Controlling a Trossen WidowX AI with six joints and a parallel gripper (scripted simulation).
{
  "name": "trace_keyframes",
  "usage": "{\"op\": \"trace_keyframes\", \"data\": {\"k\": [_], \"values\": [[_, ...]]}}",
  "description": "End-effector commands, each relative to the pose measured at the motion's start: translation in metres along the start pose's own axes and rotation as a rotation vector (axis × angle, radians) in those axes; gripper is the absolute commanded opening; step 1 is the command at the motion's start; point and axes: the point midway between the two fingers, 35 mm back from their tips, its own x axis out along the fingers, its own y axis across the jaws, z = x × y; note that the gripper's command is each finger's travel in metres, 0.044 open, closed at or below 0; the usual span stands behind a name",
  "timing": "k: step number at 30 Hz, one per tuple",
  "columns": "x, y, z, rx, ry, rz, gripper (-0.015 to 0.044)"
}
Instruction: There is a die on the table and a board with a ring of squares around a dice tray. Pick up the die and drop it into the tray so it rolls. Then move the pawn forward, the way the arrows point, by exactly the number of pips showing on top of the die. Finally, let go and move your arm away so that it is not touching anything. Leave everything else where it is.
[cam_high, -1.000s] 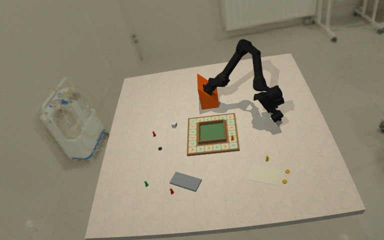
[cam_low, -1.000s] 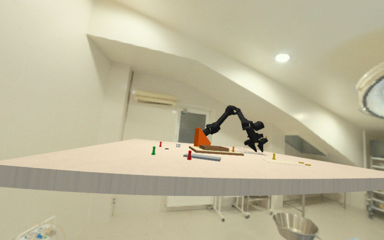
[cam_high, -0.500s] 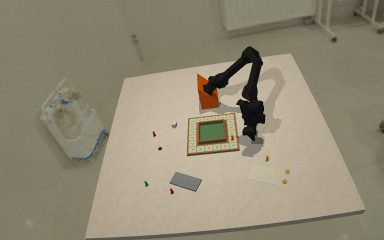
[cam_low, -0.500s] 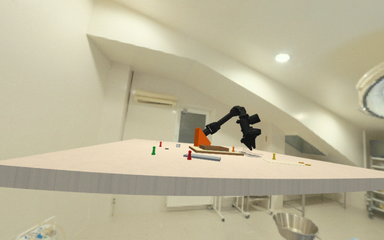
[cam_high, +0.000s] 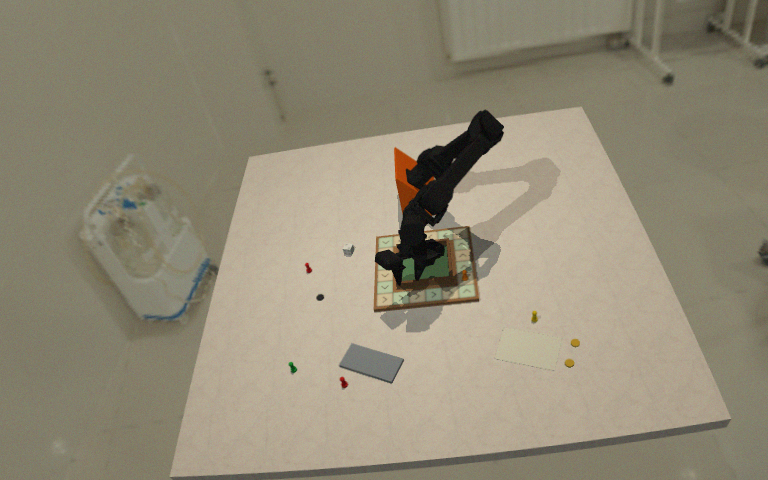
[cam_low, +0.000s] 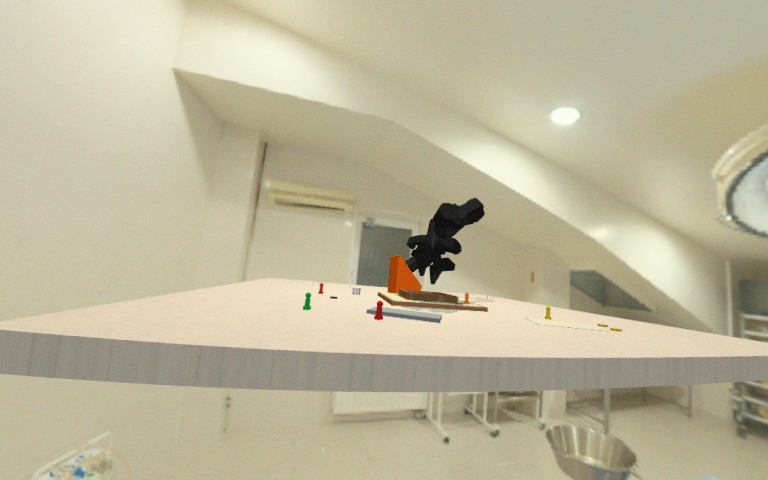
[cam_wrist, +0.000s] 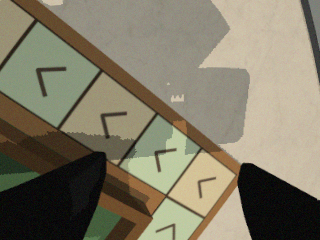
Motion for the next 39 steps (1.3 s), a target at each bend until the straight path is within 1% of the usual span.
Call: {"op": "trace_keyframes", "data": {"k": [1, 4, 8, 11, 14, 16, 21, 25, 30, 39], "values": [[0.0, -0.031, -0.052, 0.163, 0.083, -0.001, 0.0275], [-0.003, -0.051, -0.102, 0.318, 0.148, 0.016, 0.0275], [-0.006, -0.063, -0.168, 0.522, 0.219, 0.066, 0.0275], [-0.009, -0.059, -0.222, 0.688, 0.265, 0.131, 0.0275], [-0.011, -0.044, -0.27, 0.846, 0.294, 0.222, 0.0275], [-0.011, -0.035, -0.288, 0.91, 0.301, 0.267, 0.0275], [-0.01, -0.036, -0.286, 0.917, 0.301, 0.273, 0.0275], [0.004, -0.03, -0.288, 0.917, 0.301, 0.274, 0.0275], [0.005, -0.03, -0.288, 0.917, 0.301, 0.274, 0.0275], [0.019, -0.025, -0.29, 0.917, 0.3, 0.274, 0.0275]]}}
